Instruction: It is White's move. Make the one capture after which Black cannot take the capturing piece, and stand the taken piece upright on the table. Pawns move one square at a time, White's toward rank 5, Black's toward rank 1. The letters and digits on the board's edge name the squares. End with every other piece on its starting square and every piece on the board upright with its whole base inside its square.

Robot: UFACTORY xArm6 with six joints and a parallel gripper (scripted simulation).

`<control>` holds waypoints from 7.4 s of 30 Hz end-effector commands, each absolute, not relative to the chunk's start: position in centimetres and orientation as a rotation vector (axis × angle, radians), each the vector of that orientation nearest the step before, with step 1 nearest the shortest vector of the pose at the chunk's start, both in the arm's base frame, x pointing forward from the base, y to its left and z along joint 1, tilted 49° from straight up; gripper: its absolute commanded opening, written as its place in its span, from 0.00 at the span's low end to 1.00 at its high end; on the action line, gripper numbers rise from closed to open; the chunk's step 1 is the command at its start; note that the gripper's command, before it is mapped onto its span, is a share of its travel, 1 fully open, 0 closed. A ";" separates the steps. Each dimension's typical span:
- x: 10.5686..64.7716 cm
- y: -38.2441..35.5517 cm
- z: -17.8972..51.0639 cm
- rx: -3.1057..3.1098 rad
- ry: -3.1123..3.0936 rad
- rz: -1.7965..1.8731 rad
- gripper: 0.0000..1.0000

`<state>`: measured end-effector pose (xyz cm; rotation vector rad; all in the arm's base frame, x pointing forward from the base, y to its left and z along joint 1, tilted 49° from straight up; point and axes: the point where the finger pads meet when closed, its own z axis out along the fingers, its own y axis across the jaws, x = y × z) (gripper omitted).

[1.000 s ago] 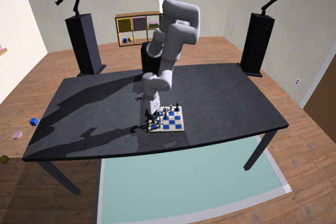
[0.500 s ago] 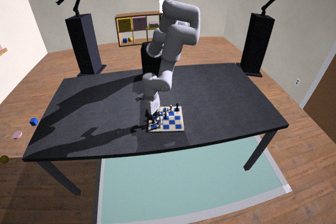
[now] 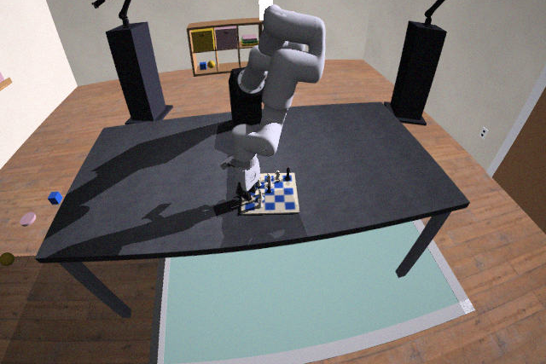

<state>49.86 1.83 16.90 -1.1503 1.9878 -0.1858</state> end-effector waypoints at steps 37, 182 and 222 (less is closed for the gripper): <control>50.6 2.0 16.4 -1.148 1.985 -0.189 0.37; 35.9 21.1 22.5 -2.662 -0.164 -1.166 0.00; 37.2 21.9 21.2 -2.668 -0.204 -1.178 0.00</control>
